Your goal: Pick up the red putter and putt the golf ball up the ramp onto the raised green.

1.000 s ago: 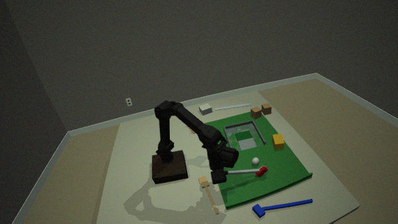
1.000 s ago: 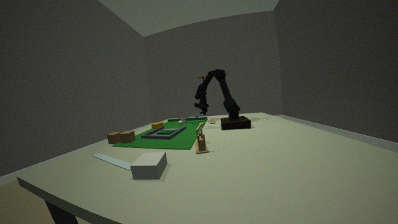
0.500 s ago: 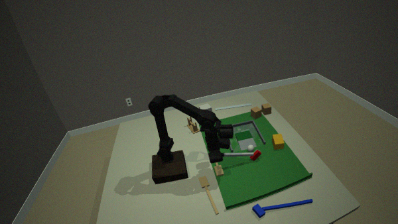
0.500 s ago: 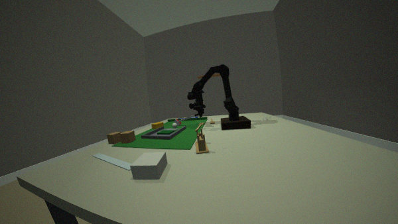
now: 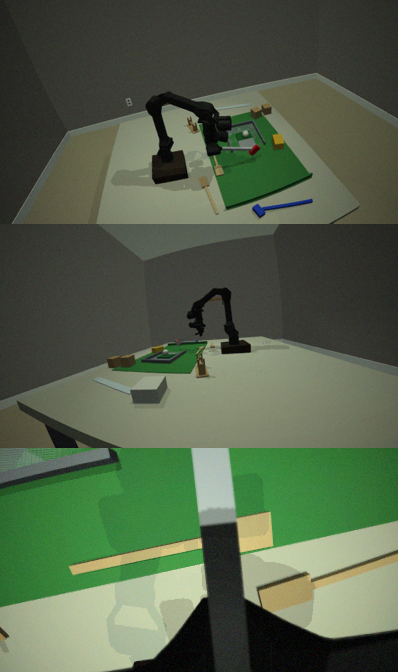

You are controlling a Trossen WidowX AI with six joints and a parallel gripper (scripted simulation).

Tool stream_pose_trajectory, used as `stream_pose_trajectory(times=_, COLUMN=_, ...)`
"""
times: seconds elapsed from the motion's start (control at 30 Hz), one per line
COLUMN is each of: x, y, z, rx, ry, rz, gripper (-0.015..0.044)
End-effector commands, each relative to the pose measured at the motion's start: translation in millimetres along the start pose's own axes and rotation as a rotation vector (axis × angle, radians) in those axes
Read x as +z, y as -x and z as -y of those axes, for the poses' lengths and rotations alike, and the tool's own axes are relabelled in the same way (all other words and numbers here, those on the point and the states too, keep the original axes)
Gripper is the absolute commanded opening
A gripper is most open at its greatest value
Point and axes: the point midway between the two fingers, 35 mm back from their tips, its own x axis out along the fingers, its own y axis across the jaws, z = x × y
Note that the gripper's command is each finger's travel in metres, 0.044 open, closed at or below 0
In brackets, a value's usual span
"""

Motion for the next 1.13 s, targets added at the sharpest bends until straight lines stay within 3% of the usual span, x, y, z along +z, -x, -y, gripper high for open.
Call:
stream_pose_trajectory(times=0.0, x=2.3, y=18.8, z=0.9, rx=-0.012, ry=-0.005, rz=0.028, gripper=0.0)
stream_pose_trajectory(times=1.1, x=-0.8, y=10.0, z=-0.5, rx=-0.001, ry=0.0, rz=0.003, gripper=0.0)
